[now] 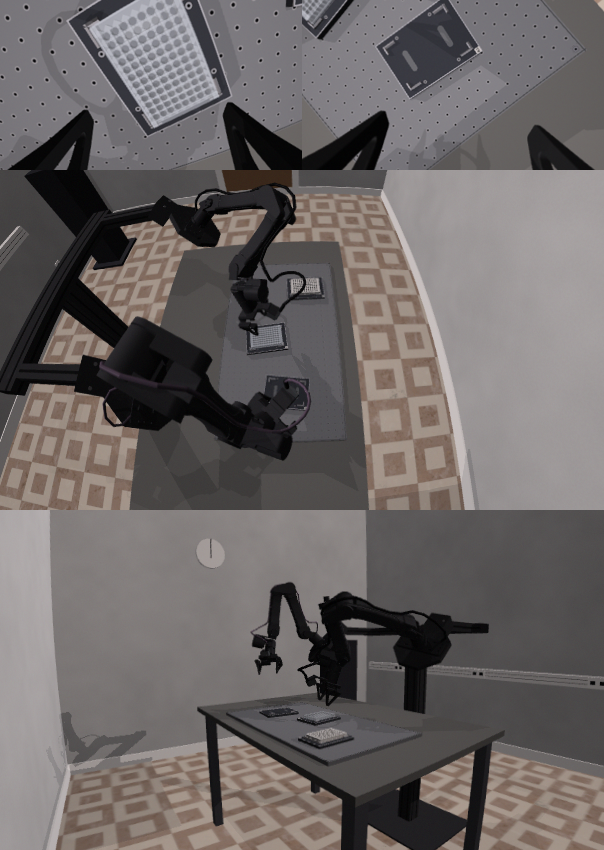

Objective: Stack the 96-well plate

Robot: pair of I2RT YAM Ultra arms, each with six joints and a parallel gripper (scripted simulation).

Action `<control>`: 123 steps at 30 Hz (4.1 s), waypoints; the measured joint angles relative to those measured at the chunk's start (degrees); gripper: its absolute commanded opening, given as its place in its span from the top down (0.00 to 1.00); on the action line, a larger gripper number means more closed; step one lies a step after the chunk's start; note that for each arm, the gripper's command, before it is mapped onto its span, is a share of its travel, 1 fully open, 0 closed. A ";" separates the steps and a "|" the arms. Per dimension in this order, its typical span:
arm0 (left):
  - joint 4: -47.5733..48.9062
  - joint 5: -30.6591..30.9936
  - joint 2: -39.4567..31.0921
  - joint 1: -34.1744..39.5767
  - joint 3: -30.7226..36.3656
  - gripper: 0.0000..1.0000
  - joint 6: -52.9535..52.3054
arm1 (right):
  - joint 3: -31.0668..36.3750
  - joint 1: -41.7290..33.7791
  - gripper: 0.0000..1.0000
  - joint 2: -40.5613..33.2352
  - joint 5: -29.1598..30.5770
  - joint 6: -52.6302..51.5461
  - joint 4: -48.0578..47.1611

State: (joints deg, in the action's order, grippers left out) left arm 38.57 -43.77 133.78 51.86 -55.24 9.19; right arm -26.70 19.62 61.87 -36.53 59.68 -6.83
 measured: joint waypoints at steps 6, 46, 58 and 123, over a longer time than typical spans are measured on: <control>-10.58 -1.33 -0.02 0.04 -4.57 0.00 9.35 | -0.24 0.00 0.00 -4.42 -4.76 10.84 12.57; -47.82 0.20 4.85 -1.40 -26.82 0.00 39.10 | -9.38 0.11 0.00 -18.36 -21.75 58.60 68.19; -45.94 0.74 6.99 -2.82 -28.22 0.00 37.48 | -9.44 0.24 0.00 -18.36 -21.90 59.45 68.91; -46.31 1.40 2.56 -1.68 -25.79 0.22 36.46 | -9.44 0.07 0.00 -17.29 -20.11 58.77 67.04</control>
State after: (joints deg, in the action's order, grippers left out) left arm -7.75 -42.37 136.33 50.17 -81.03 45.65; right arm -36.14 19.68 44.58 -56.64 118.45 60.20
